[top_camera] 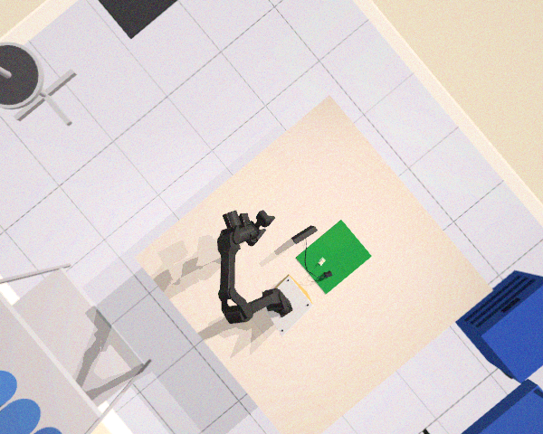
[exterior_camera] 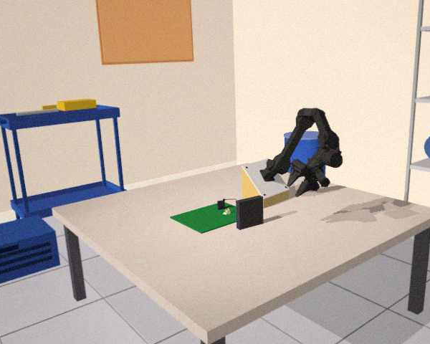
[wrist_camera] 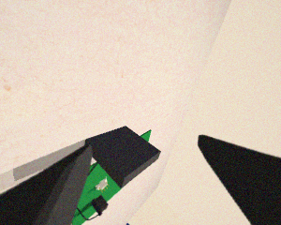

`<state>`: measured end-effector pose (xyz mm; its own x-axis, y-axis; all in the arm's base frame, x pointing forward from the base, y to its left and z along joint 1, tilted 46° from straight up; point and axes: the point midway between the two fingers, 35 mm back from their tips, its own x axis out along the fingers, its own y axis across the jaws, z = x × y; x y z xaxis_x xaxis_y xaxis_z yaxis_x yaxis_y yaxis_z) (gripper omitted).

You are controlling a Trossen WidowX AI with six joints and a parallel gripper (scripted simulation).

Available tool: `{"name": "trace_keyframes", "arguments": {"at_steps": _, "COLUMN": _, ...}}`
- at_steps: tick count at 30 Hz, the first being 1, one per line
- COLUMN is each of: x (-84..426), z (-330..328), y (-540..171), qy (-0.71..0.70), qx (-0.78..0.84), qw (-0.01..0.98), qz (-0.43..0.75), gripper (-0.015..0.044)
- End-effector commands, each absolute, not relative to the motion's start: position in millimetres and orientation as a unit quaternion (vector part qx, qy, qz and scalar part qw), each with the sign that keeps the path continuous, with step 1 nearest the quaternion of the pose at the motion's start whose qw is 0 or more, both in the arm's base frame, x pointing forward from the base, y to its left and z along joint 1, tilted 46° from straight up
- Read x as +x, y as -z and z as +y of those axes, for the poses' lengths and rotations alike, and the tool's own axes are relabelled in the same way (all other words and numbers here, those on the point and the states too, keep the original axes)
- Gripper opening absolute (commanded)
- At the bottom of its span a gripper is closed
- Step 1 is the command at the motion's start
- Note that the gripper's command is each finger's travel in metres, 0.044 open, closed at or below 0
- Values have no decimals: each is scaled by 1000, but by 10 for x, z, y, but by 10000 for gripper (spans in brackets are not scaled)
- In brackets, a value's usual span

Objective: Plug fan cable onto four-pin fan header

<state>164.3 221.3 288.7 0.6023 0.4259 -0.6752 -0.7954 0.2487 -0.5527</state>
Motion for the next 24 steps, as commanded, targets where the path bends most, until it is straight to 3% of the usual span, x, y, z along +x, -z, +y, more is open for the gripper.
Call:
{"name": "trace_keyframes", "arguments": {"at_steps": 1, "x": 2067, "z": 2086, "y": -2668, "qy": -356, "qx": -418, "qw": 787, "qz": 281, "gripper": 440}}
{"name": "trace_keyframes", "arguments": {"at_steps": 12, "x": 2935, "z": 1257, "y": -1814, "qy": -251, "qx": -298, "qw": 777, "qz": 494, "gripper": 440}}
{"name": "trace_keyframes", "arguments": {"at_steps": 24, "x": 3022, "z": 179, "y": -655, "qy": -213, "qx": 8, "qw": 669, "qz": 712, "gripper": 440}}
